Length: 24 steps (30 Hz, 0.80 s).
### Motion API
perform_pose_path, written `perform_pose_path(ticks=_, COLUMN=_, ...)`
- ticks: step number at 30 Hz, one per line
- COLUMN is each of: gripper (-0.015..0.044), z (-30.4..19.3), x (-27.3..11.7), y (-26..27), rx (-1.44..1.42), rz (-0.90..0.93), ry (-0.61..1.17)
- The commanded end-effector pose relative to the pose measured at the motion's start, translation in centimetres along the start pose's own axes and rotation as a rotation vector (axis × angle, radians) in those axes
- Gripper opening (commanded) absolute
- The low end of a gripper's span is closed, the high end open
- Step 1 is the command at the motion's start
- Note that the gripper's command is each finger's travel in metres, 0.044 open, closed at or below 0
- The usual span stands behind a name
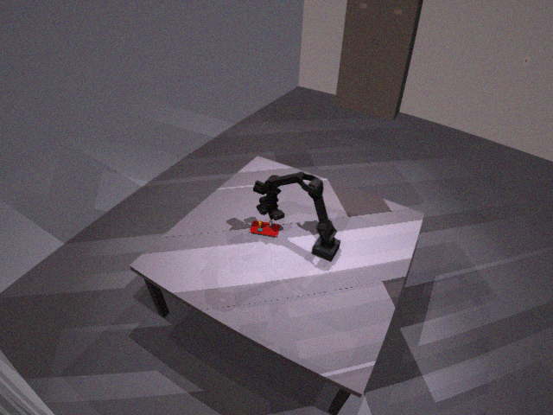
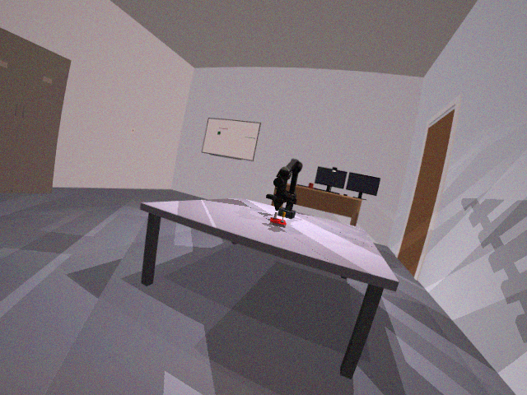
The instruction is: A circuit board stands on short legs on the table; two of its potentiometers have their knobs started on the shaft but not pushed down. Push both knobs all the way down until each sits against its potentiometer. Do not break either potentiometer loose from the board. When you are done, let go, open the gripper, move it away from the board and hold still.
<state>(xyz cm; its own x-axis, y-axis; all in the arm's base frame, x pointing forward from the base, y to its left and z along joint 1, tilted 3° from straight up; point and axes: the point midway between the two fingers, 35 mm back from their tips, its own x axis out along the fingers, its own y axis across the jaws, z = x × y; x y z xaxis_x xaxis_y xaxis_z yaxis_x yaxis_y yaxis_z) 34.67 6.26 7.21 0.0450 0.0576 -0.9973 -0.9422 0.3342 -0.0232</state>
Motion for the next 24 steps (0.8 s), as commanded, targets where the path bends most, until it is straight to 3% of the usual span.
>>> perform_pose_path(ticks=1, gripper=0.0105, z=0.0, x=0.1, y=0.0, rx=0.0, rz=0.002, ry=0.001)
perform_pose_path(ticks=5, gripper=0.021, z=0.0, x=0.1, y=0.0, rx=0.0, rz=0.002, ry=0.001)
perform_pose_path(ticks=13, gripper=0.0, z=0.6, x=-1.8, y=-0.2, rx=0.175, rz=-0.016, ry=-0.06)
perform_pose_path(ticks=24, gripper=0.0, z=1.4, x=-2.3, y=-0.3, rx=0.555, rz=-0.003, ry=-0.056)
